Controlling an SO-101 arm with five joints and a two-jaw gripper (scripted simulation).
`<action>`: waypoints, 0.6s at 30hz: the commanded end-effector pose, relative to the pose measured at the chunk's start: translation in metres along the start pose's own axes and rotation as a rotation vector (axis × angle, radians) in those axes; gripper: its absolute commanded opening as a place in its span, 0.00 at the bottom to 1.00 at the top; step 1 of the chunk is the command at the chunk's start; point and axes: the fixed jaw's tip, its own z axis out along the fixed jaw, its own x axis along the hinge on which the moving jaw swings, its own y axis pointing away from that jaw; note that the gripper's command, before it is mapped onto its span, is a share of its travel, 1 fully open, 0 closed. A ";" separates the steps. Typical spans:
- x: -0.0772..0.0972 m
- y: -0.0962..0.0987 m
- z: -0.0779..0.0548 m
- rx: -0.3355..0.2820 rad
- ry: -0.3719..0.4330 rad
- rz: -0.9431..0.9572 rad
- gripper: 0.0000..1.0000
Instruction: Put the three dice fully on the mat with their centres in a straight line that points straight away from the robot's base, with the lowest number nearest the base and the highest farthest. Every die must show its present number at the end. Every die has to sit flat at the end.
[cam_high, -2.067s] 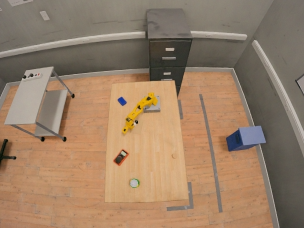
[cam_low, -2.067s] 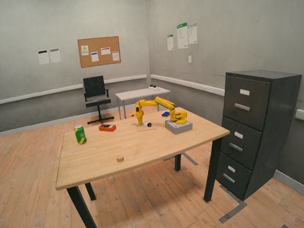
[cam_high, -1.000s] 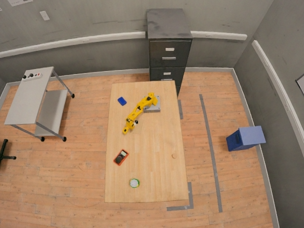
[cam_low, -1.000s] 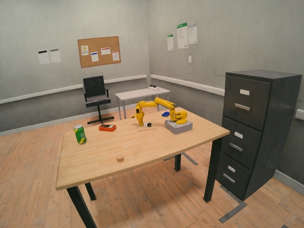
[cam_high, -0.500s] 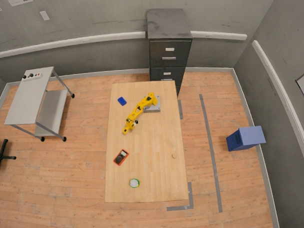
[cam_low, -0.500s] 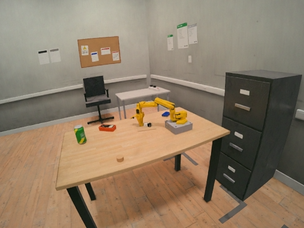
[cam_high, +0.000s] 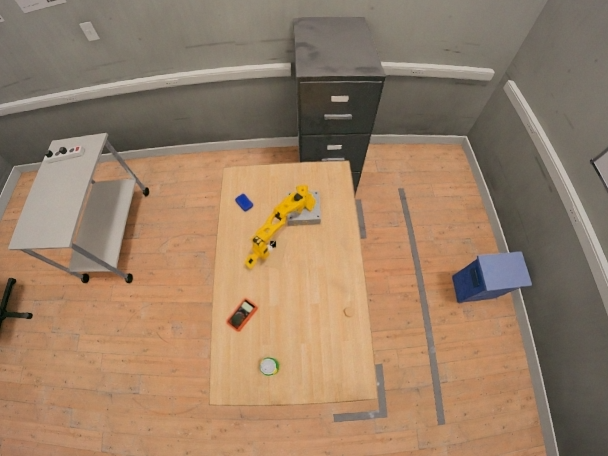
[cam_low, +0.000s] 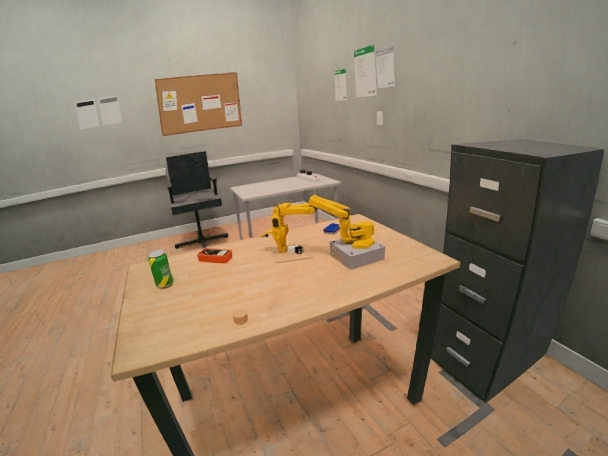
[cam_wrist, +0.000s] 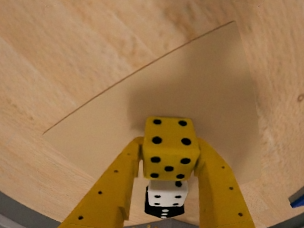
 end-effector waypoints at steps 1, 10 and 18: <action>0.001 -0.002 0.004 0.000 0.010 0.013 0.14; 0.001 -0.002 0.004 0.000 0.010 0.013 0.18; 0.001 -0.002 0.004 0.000 0.010 0.013 0.25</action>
